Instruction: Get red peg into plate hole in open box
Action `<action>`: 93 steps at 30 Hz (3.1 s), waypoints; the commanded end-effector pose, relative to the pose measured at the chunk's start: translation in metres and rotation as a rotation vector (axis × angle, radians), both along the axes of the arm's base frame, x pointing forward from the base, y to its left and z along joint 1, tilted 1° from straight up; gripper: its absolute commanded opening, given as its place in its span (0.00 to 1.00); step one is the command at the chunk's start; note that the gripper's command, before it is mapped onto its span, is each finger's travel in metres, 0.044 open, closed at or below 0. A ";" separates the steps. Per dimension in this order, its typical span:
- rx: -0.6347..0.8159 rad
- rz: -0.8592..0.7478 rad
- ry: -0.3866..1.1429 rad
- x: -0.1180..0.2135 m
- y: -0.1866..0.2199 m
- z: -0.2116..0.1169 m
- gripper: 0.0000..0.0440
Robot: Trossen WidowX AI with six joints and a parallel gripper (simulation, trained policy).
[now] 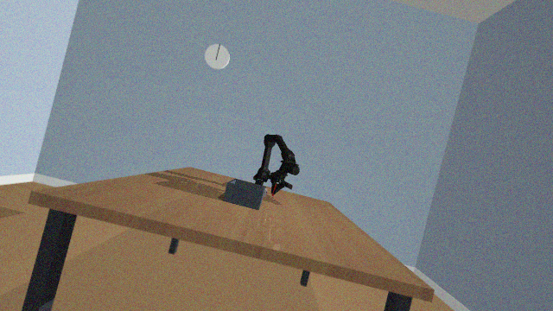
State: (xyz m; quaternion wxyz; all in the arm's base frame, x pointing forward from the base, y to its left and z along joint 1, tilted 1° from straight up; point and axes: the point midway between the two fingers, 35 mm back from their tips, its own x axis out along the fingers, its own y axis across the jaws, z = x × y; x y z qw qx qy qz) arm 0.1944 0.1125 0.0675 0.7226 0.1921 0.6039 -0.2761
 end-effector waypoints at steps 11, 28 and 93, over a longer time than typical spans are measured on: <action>-0.029 -0.111 -0.132 0.036 -0.026 0.058 0.00; -0.083 -0.259 -0.208 0.089 -0.089 0.069 0.00; 0.187 -0.001 -0.130 0.231 -0.134 0.068 1.00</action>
